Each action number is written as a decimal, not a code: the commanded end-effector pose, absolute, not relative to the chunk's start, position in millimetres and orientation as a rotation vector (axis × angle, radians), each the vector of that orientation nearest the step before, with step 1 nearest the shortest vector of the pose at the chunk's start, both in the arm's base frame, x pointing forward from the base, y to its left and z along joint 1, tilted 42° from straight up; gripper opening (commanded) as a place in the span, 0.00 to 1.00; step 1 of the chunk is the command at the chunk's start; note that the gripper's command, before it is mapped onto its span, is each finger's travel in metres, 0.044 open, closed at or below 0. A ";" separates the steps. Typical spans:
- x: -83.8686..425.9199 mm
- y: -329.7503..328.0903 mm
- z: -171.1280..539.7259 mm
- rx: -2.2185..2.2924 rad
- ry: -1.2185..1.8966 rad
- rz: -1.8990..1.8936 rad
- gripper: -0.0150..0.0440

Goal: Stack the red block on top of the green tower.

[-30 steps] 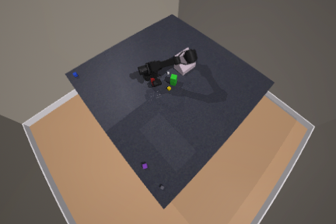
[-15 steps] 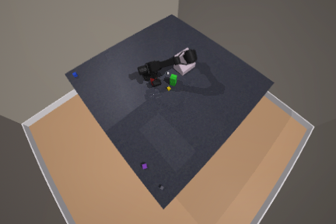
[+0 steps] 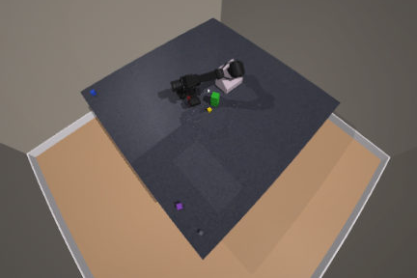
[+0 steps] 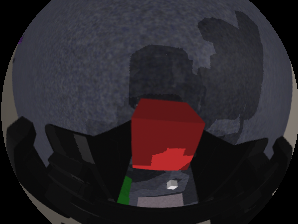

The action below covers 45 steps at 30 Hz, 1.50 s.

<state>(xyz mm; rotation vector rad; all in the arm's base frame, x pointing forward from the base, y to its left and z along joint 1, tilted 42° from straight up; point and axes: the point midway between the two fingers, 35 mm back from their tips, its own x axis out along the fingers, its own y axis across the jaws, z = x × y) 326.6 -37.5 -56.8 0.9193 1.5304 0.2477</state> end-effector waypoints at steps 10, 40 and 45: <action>322.6 -84.9 -6.2 0.911 1.513 0.239 0.25; 282.6 -72.1 62.1 0.912 1.516 0.238 0.25; 268.1 -58.4 72.2 0.913 1.517 0.238 0.25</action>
